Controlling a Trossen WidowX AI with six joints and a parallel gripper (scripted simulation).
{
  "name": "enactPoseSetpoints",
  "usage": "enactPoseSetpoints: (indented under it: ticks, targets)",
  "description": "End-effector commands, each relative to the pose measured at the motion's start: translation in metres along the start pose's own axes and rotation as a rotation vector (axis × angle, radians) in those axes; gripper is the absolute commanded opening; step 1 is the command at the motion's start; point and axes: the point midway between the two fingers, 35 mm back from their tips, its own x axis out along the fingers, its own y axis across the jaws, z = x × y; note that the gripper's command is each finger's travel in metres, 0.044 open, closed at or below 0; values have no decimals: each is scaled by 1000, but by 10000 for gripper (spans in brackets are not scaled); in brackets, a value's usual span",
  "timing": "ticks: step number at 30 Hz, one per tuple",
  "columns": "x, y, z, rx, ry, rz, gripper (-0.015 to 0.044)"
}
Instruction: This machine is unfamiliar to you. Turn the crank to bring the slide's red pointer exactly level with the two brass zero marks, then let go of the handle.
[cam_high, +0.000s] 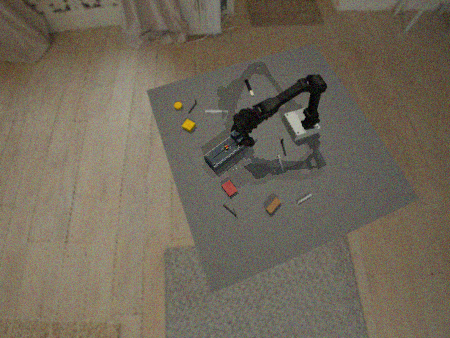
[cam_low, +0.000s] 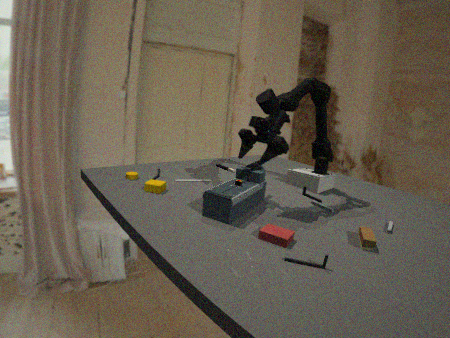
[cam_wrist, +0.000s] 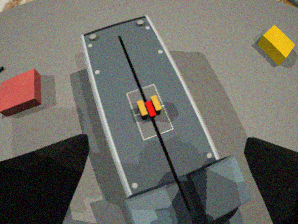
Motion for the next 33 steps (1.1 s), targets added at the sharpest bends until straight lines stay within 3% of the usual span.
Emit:
enactPoseSetpoints:
  ticks: [1, 12, 33]
  targets:
    - [1, 0, 0, 5, 0, -3, 440]
    - [-41, -1, 31, -3, 1, 3, 440]
    - [-100, -76, -53, -298, -115, 252, 440]
